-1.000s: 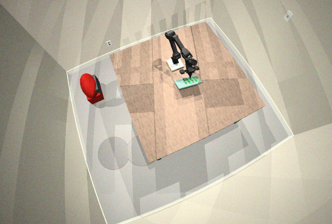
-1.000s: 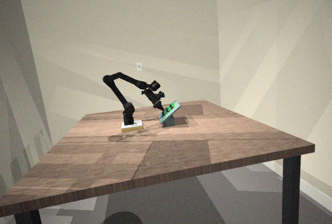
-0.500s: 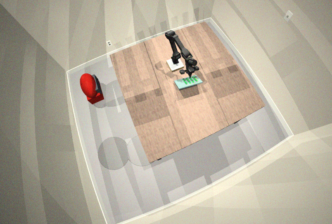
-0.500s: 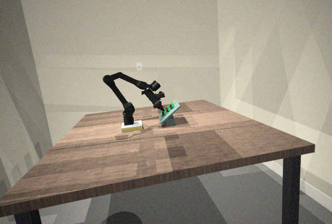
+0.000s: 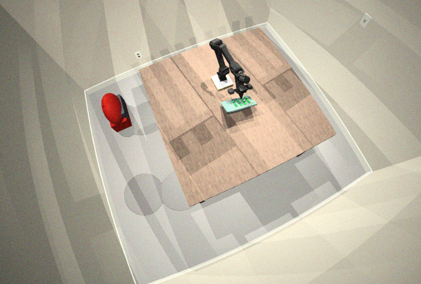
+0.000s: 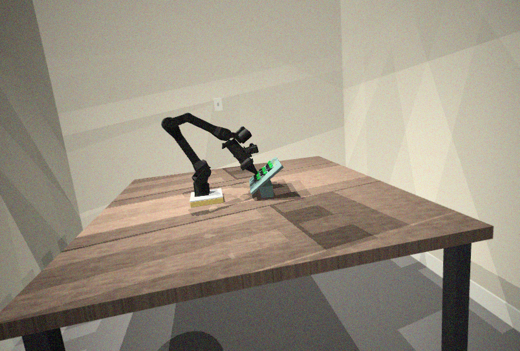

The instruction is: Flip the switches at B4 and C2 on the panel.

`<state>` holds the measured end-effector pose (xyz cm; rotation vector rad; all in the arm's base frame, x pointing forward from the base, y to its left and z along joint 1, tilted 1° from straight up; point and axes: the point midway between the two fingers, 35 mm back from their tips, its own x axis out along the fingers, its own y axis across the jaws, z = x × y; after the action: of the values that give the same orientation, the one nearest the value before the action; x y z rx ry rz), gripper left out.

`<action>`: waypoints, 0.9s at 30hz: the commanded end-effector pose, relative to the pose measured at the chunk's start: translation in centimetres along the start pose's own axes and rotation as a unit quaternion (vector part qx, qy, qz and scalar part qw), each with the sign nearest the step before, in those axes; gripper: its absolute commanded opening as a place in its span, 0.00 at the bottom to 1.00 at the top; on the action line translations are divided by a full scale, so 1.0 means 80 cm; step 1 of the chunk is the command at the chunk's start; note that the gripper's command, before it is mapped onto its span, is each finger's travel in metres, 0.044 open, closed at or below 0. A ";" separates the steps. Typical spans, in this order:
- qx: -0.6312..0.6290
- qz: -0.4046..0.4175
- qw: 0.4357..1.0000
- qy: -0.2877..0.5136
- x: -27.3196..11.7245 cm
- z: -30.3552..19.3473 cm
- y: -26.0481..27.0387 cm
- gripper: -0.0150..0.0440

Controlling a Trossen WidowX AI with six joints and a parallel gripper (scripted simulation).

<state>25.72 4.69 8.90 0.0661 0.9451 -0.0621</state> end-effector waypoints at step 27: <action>-0.001 0.002 1.000 -0.011 -0.074 -0.003 0.001 0.25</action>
<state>23.66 4.93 11.08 0.0591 0.9506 -0.0600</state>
